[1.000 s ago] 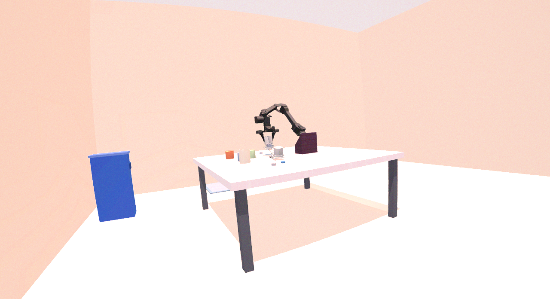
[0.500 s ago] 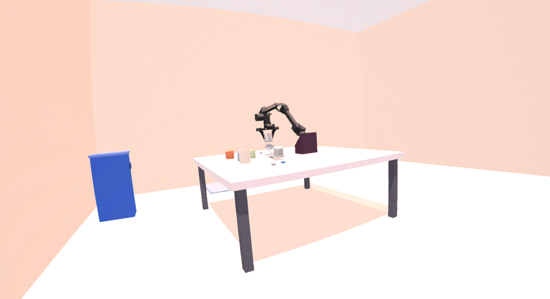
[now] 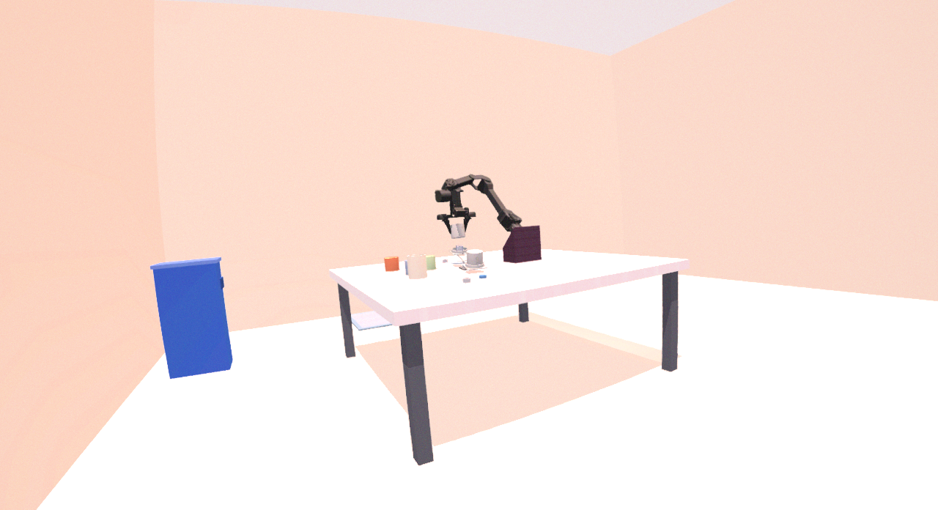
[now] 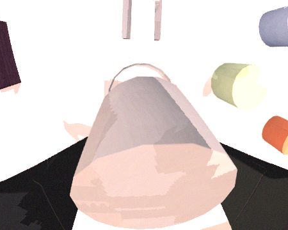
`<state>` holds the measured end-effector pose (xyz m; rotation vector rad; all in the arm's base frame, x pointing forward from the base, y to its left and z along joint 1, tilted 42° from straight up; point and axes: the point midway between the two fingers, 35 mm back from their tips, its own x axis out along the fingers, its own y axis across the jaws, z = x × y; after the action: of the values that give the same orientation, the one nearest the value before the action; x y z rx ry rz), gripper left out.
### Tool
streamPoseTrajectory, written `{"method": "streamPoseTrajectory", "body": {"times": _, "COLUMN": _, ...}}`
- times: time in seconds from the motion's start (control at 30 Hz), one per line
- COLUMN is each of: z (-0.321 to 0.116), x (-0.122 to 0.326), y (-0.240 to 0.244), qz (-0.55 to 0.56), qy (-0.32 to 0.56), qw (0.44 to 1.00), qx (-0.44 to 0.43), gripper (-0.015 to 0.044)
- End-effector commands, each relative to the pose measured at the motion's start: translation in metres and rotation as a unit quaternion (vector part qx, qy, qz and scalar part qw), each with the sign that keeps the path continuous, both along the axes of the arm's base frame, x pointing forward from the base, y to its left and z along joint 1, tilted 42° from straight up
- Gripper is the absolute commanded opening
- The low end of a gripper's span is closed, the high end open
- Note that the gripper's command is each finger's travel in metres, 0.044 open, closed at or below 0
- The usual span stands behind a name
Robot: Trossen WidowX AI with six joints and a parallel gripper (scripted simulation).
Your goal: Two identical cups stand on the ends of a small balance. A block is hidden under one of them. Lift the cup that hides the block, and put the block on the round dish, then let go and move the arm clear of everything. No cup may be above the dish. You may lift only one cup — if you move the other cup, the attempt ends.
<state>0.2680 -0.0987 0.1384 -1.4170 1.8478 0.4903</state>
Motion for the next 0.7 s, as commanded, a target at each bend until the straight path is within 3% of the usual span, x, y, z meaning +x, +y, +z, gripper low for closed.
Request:
{"method": "streamPoseTrajectory", "body": {"times": 0.0, "z": 0.0068, "x": 0.0003, "y": 0.0044, "qz": 0.000, "qy": -0.006, "qw": 1.000, "qx": -0.001, "gripper": 0.0000}}
{"method": "streamPoseTrajectory", "body": {"times": 0.67, "z": 0.0090, "x": -0.0011, "y": 0.0069, "qz": 0.000, "qy": 0.000, "qw": 1.000, "qx": -0.002, "gripper": 0.0000}}
